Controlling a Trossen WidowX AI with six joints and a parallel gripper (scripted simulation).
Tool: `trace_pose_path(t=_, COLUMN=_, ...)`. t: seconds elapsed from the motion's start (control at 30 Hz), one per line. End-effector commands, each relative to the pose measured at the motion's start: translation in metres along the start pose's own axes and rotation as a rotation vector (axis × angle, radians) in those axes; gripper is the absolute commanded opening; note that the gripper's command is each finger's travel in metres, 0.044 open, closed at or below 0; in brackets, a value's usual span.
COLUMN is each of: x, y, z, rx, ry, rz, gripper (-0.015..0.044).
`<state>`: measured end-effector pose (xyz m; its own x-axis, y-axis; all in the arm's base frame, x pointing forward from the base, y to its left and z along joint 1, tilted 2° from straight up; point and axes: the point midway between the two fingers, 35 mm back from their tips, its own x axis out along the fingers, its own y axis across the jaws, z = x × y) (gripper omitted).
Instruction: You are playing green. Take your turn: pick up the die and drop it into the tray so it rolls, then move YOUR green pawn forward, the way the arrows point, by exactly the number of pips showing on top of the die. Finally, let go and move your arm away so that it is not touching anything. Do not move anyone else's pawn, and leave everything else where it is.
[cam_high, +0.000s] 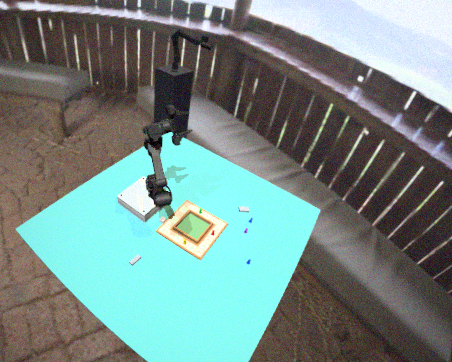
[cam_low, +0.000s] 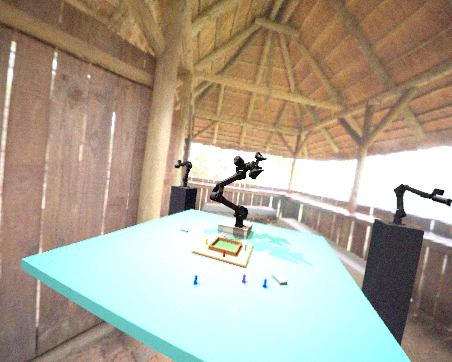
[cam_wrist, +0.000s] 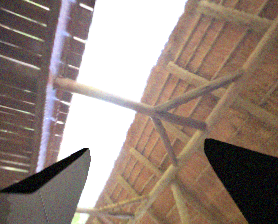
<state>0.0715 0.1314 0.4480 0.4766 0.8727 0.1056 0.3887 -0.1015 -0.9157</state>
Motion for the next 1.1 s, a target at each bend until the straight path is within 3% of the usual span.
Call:
trace_pose_path(t=0.0, x=0.0, y=0.0, z=0.0, rx=-0.001, ry=0.006, rz=-0.001, gripper=0.0374)
trace_pose_path(t=0.13, x=0.003, y=-0.002, z=0.006, rx=-0.029, ry=0.122, rz=-0.009, gripper=0.0275)
trace_pose_path(t=0.57, x=0.056, y=0.044, z=0.024, rx=-0.128, ry=0.389, rz=0.1, gripper=0.0275)
trace_pose_path(t=0.83, x=0.088, y=0.124, z=0.005, rx=-0.083, ry=0.488, rz=0.314, gripper=0.0275)
trace_pose_path(t=1.07, x=0.085, y=0.214, z=-0.027, rx=0.08, ry=0.608, rz=0.565, gripper=0.0275)
